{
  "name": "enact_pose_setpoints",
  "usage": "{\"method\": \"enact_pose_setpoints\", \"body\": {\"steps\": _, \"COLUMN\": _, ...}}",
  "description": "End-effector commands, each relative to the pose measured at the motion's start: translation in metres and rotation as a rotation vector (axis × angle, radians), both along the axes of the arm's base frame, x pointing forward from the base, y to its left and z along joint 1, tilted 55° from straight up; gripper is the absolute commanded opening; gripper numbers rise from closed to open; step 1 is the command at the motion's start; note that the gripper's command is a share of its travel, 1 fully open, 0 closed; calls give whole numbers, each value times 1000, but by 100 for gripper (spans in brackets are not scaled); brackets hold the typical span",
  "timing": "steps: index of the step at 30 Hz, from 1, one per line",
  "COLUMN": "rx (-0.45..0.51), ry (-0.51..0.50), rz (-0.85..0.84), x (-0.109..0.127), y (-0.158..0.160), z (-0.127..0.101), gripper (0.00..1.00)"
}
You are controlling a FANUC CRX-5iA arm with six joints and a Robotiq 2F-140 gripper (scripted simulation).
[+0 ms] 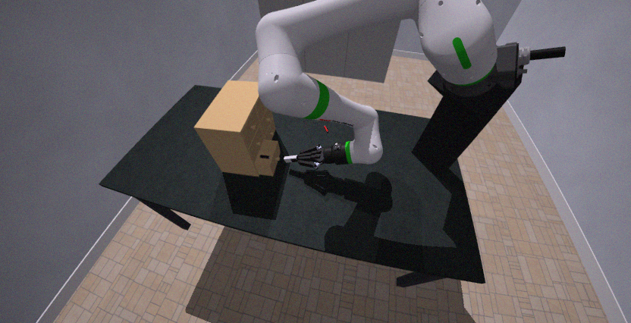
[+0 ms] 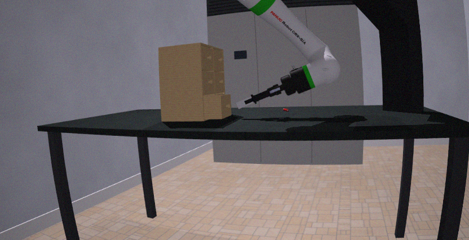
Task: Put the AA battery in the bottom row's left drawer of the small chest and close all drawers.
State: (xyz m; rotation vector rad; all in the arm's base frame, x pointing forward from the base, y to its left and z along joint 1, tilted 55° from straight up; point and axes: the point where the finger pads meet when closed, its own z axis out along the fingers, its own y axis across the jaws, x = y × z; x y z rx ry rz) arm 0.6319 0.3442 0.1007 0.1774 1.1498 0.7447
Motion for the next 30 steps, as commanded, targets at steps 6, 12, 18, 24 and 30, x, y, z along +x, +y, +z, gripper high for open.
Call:
{"method": "enact_pose_setpoints", "body": {"steps": 6, "rx": 0, "ry": 0, "rz": 0, "x": 8, "y": 0, "z": 7, "gripper": 0}}
{"method": "enact_pose_setpoints", "body": {"steps": 12, "rx": 0, "ry": 0, "rz": 0, "x": 13, "y": 0, "z": 11, "gripper": 0}}
{"method": "enact_pose_setpoints", "body": {"steps": 18, "rx": 0, "ry": 0, "rz": 0, "x": 21, "y": 0, "z": 18, "gripper": 0}}
{"method": "enact_pose_setpoints", "body": {"steps": 24, "rx": 0, "ry": 0, "rz": 0, "x": 29, "y": 0, "z": 25, "gripper": 0}}
{"method": "enact_pose_setpoints", "body": {"steps": 30, "rx": 0, "ry": 0, "rz": 0, "x": 35, "y": 1, "z": 30, "gripper": 0}}
